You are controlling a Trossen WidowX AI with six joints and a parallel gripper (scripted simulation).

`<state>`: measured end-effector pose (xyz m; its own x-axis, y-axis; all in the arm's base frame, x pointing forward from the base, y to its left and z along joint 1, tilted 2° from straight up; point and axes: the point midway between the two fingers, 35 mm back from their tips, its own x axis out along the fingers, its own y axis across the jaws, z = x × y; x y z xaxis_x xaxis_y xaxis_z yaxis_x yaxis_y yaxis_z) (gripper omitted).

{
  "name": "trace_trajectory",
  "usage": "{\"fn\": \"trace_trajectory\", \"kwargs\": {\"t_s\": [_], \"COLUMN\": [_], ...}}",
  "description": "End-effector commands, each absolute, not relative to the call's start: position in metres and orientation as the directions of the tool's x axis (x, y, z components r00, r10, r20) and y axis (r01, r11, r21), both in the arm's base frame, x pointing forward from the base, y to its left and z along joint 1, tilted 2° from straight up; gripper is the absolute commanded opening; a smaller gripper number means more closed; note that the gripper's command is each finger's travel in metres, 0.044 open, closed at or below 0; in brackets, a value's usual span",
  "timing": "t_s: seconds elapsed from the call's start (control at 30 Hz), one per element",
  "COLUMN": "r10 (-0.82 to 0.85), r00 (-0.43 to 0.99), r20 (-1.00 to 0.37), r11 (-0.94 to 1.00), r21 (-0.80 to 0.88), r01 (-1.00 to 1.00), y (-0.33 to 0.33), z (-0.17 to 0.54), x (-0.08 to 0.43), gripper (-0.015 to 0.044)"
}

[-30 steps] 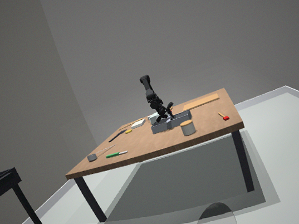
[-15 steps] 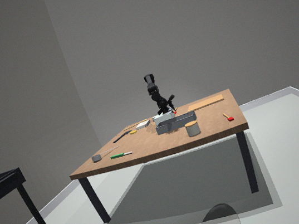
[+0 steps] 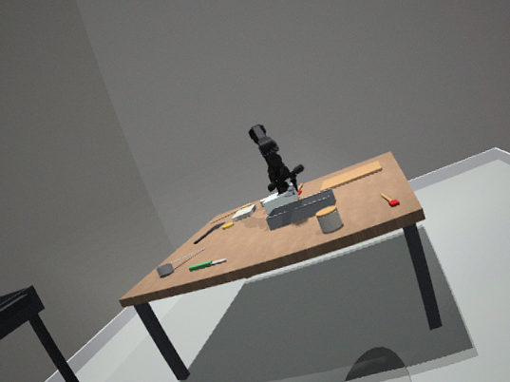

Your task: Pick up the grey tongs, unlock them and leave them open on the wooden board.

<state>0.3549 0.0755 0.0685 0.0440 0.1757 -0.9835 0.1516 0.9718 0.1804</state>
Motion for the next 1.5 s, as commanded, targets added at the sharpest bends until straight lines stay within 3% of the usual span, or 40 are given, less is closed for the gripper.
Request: {"fn": "trace_trajectory", "kwargs": {"t_s": [0.0,0.13,0.53,1.47], "r10": [0.068,-0.029,-0.027,-0.015], "r00": [0.034,0.031,0.032,0.030], "r20": [-0.997,-0.999,-0.999,-0.999], "r11": [0.985,0.987,0.985,0.752], "r21": [0.072,-0.024,-0.021,0.008], "r01": [0.159,0.158,0.173,0.659], "y": [0.073,0.071,0.076,0.211], "z": [0.070,0.072,0.072,0.072], "x": [0.354,0.354,0.353,0.314], "gripper": [-0.0150,-0.0150,-0.0150,-0.0150]}}
